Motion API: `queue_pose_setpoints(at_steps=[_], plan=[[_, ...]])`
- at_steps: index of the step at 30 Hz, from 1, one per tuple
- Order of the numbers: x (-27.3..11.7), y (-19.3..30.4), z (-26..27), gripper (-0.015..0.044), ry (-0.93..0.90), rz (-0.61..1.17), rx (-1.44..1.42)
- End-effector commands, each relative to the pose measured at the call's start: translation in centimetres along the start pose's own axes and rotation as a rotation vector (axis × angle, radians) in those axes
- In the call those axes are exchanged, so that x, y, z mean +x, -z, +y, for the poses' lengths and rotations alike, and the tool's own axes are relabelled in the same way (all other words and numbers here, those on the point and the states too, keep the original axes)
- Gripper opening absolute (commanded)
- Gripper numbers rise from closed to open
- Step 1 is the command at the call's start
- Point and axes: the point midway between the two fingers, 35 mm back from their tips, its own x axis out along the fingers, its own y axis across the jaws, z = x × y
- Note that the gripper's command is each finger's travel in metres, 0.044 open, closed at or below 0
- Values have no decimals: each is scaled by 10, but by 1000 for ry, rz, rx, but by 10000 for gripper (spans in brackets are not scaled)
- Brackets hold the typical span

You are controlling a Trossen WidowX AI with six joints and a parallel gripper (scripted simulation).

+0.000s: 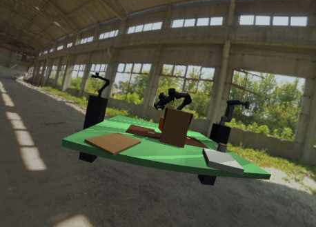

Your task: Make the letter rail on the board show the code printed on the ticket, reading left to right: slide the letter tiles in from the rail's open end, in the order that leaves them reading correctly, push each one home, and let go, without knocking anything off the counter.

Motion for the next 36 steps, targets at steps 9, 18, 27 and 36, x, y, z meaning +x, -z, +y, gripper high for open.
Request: queue_pose_setpoints(at_steps=[9, 18, 27, 36], plan=[[-57, 17, 41, 0, -196, -90, -185], [-93, 61, 62, 0, -309, -91, -349], [-121, 121, 67, 0, -384, -37, -529], [-152, 182, 63, 0, -464, 21, -709]])
